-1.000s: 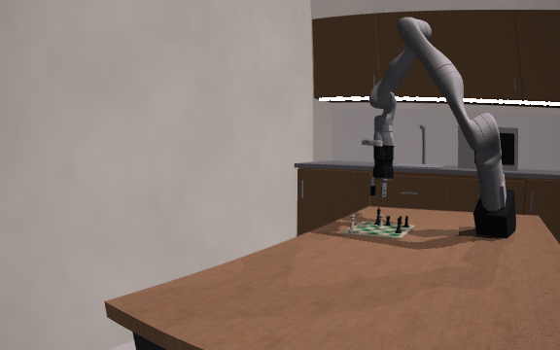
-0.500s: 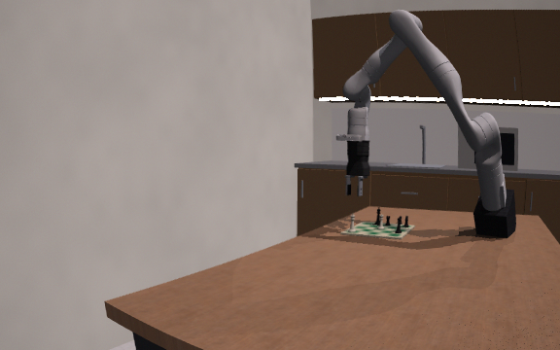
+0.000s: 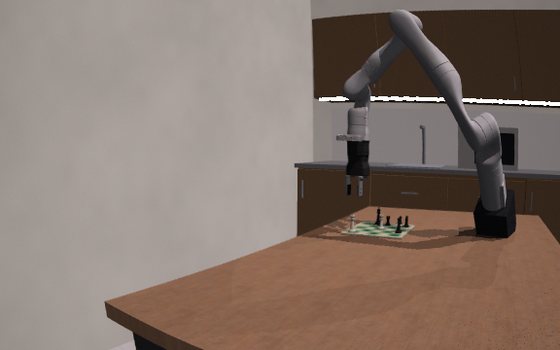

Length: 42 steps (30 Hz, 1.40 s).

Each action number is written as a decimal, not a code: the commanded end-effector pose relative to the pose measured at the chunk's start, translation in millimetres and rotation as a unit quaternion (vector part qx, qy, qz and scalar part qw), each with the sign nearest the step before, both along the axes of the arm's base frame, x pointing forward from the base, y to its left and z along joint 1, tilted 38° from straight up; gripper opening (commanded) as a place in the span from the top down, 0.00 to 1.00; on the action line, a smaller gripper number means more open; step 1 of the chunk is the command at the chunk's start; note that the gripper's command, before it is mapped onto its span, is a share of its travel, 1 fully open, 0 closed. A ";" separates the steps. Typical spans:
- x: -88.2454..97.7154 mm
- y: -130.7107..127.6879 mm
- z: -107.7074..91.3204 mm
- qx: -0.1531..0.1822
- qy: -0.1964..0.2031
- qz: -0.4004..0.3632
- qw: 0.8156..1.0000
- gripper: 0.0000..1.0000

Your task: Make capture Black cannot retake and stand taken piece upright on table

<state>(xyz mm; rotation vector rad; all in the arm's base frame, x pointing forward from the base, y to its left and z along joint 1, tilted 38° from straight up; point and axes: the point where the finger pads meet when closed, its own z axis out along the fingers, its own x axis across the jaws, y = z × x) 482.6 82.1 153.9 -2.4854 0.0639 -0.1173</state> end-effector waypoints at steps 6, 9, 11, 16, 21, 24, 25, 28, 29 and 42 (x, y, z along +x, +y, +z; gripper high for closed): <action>0.4 -0.7 0.4 0.000 -0.001 -0.001 1.000 0.21; 0.4 -0.7 0.4 0.000 -0.001 -0.001 1.000 0.21; 0.4 -0.7 0.4 0.000 -0.001 -0.001 1.000 0.21; 0.5 -0.5 0.2 0.000 -0.001 -0.001 1.000 0.21; 0.6 -0.1 -0.4 0.000 -0.001 -0.001 1.000 0.21; 0.7 0.7 -1.4 0.000 -0.001 -0.001 1.000 0.21; 0.8 1.1 -1.9 0.000 -0.001 -0.001 1.000 0.21; 1.1 2.5 -3.7 0.000 -0.001 -0.001 1.000 0.21; 1.2 3.1 -4.4 0.000 -0.001 -0.001 1.000 0.21; 3.0 11.9 -15.8 0.000 -0.001 -0.001 1.000 0.21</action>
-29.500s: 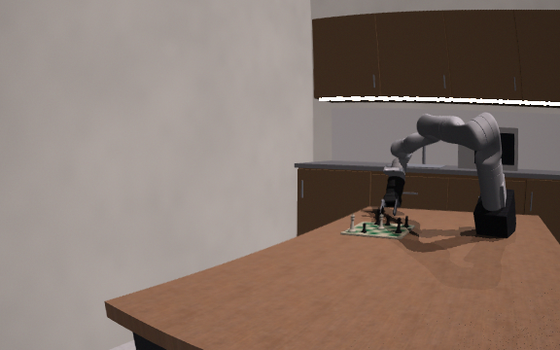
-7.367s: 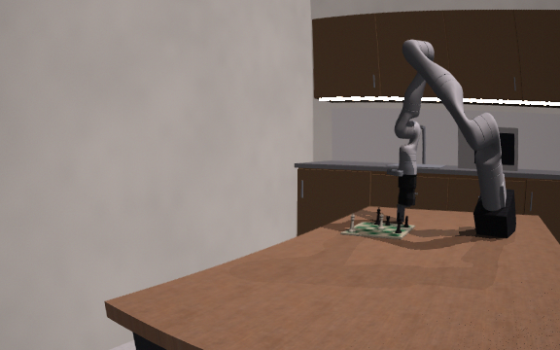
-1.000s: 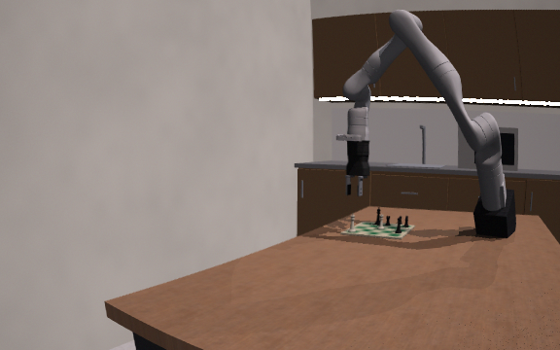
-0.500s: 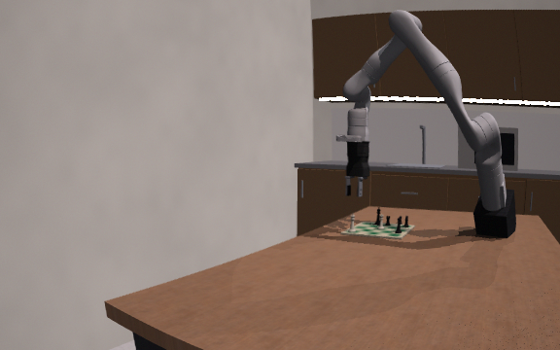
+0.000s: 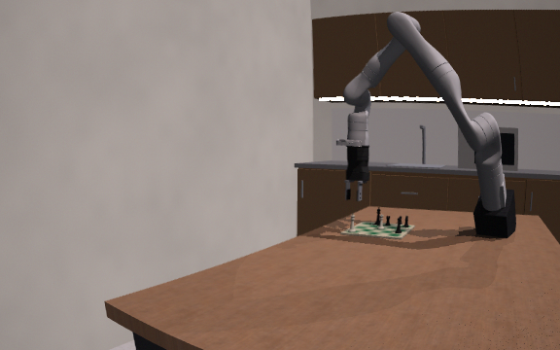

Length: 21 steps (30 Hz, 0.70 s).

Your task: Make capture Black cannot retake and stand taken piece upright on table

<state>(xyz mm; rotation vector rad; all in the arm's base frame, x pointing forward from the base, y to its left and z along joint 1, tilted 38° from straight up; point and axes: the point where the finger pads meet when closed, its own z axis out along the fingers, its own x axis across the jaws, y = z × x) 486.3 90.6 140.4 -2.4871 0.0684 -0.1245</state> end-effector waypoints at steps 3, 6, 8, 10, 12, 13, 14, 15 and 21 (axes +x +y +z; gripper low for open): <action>-0.1 6.2 -6.1 0.001 0.001 0.002 1.000 0.21; 0.4 9.2 -9.9 0.001 0.001 0.002 1.000 0.21; 0.8 11.1 -12.4 0.001 0.001 0.002 1.000 0.21; 1.0 12.0 -13.6 0.001 0.001 0.002 1.000 0.21; 1.2 12.9 -14.7 0.001 0.001 0.002 1.000 0.21; 1.4 13.8 -15.9 0.001 0.001 0.002 1.000 0.21; 1.5 14.6 -17.0 0.001 0.001 0.002 1.000 0.21; 1.7 15.5 -18.0 0.001 0.001 0.002 1.000 0.21; 2.5 19.4 -23.1 0.001 0.001 0.002 1.000 0.21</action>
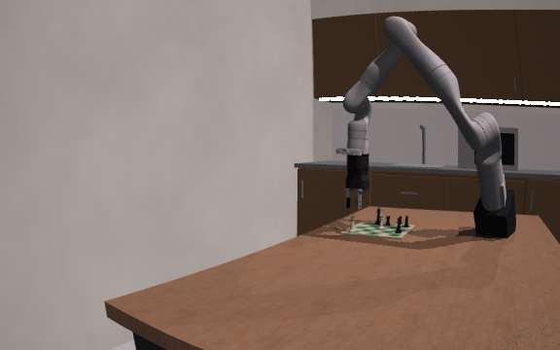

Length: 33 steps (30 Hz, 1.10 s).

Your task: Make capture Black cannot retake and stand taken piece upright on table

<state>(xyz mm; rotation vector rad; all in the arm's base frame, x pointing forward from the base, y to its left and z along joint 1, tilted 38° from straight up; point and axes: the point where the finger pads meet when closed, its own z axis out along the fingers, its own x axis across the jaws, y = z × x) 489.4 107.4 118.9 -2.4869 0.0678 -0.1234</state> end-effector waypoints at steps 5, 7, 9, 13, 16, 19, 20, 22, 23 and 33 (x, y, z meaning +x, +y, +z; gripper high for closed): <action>-0.2 4.6 -4.1 0.001 0.001 0.002 1.000 0.21; -0.2 4.6 -4.1 0.001 0.001 0.002 1.000 0.21; -0.1 5.0 -4.7 0.001 0.001 0.002 1.000 0.21; 0.0 5.4 -5.2 0.001 0.001 0.002 1.000 0.21; 0.0 5.4 -5.3 0.001 0.001 0.002 1.000 0.21; 0.0 5.4 -5.3 0.001 0.001 0.002 1.000 0.21; 0.0 5.4 -5.3 0.001 0.001 0.002 1.000 0.21; 0.0 5.4 -5.3 0.001 0.001 0.002 1.000 0.21; 0.0 5.4 -5.3 0.001 0.001 0.002 1.000 0.21; 0.0 5.4 -5.3 0.001 0.001 0.002 1.000 0.21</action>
